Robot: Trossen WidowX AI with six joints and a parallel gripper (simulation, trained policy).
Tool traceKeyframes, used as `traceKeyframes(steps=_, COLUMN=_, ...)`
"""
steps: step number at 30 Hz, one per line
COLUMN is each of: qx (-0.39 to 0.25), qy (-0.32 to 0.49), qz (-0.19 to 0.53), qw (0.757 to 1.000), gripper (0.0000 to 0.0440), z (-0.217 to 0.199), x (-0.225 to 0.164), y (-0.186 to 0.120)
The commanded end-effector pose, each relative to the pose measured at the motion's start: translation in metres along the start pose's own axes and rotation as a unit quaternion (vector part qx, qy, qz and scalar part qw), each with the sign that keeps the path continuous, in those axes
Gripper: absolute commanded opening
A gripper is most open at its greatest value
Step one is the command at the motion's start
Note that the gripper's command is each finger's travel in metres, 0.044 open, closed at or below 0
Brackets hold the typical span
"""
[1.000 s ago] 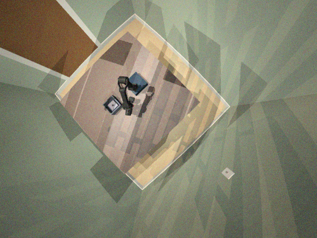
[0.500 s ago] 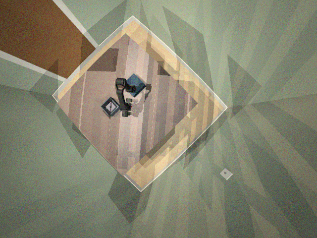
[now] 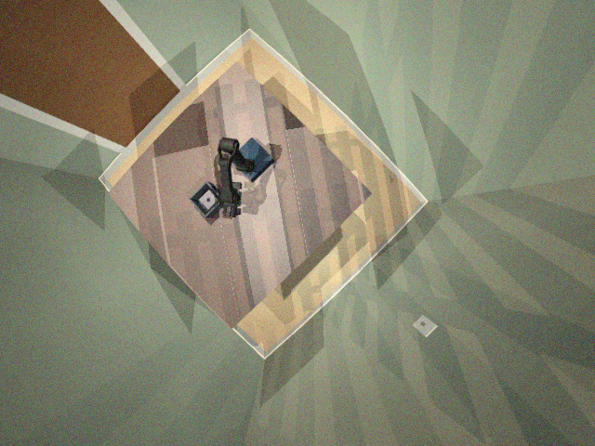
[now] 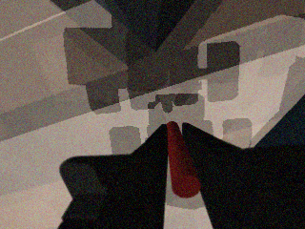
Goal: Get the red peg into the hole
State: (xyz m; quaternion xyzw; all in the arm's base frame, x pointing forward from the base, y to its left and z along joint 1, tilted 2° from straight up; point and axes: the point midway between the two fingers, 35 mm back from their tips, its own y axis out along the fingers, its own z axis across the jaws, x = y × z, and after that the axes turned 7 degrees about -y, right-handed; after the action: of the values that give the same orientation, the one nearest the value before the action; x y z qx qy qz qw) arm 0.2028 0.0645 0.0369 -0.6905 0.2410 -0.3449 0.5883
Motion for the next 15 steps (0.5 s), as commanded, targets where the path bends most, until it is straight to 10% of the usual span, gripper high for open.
traceKeyframes(steps=1, qx=0.002, qy=-0.014, qz=-0.017, qw=1.000, gripper=0.0000, z=-0.001, x=0.011, y=-0.010)
traceKeyframes(steps=15, qx=0.012, qy=-0.038, qz=-0.057, qw=0.998, gripper=0.0000, z=0.003, x=0.058, y=-0.046)
